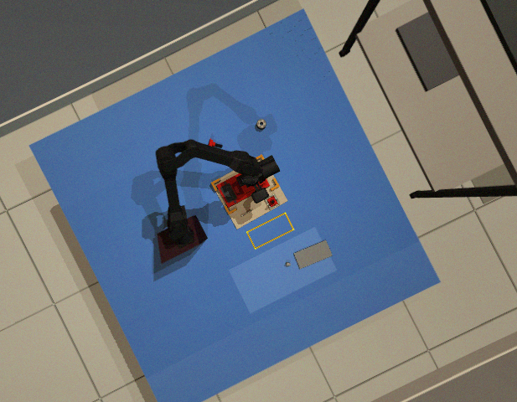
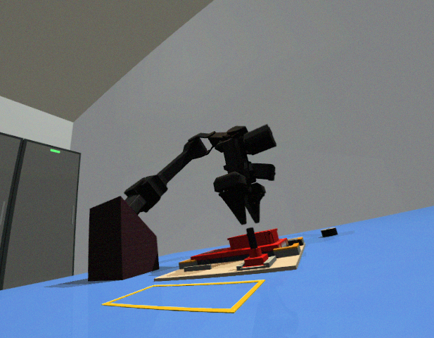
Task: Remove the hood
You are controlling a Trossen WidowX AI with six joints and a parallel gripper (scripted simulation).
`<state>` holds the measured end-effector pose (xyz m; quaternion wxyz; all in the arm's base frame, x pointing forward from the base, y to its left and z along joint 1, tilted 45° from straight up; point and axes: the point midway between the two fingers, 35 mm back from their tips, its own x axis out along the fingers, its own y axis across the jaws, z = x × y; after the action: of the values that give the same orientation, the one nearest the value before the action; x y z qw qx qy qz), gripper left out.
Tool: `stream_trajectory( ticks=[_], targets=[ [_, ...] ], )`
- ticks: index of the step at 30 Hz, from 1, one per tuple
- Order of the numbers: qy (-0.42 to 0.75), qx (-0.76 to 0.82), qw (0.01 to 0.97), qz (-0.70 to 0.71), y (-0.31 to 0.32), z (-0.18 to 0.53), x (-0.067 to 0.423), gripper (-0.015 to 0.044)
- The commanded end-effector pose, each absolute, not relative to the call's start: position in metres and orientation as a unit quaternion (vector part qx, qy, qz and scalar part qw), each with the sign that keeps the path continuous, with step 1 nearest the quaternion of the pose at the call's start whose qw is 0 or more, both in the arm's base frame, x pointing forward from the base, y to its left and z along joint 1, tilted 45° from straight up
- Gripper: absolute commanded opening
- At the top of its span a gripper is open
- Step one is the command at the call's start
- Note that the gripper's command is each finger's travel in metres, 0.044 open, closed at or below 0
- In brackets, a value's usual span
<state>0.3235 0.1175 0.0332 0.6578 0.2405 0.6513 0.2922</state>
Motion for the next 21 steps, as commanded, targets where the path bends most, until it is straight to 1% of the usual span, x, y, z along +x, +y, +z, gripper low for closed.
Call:
stream_trajectory(
  ticks=[1,21],
  targets=[
    [0.652,0.242,0.656,0.293,0.1203,0.0309,0.3226,0.044],
    [0.652,0.243,0.656,0.293,0.1295,0.0217,0.3214,0.044]
  ],
)
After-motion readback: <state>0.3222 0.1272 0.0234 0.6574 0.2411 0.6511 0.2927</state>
